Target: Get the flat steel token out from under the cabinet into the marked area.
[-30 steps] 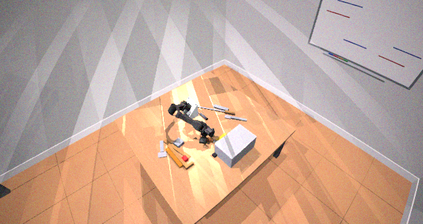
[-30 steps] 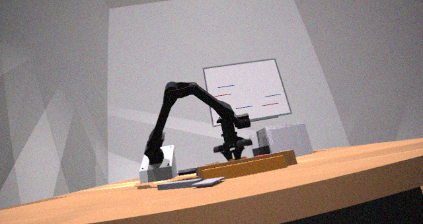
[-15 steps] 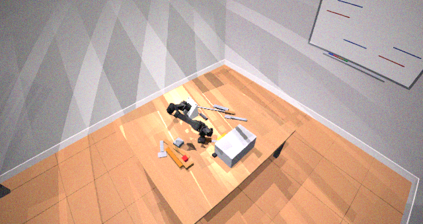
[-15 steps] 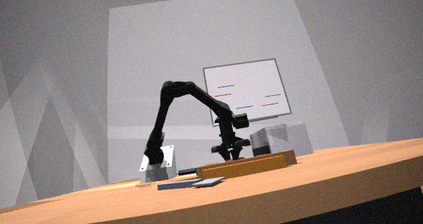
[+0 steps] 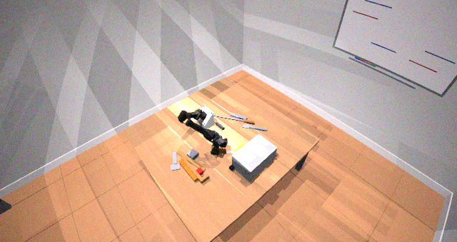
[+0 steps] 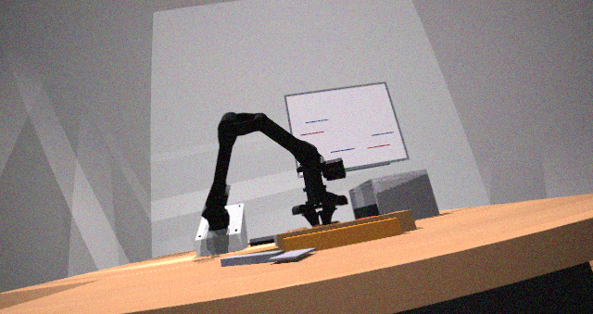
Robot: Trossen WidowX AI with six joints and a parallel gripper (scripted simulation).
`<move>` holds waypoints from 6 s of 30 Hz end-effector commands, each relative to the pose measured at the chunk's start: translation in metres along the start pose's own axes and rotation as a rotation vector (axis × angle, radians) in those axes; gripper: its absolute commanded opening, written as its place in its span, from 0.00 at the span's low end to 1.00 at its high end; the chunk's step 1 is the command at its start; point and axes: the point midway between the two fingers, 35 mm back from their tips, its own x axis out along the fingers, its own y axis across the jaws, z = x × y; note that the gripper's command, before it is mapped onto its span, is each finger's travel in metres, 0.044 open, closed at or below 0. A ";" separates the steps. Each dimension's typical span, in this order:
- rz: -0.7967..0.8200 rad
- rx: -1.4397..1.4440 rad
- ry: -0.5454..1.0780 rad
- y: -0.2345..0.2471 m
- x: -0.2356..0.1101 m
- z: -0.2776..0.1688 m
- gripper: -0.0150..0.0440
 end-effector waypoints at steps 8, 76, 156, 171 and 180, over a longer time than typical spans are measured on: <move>0.004 0.001 0.002 0.000 0.001 -0.017 0.25; 0.006 -0.009 0.002 0.015 -0.022 -0.053 0.25; 0.011 -0.002 -0.001 0.117 -0.023 0.012 0.25; 0.012 -0.002 -0.002 0.135 -0.023 0.023 0.25; 0.012 -0.002 -0.003 0.146 -0.023 0.029 0.25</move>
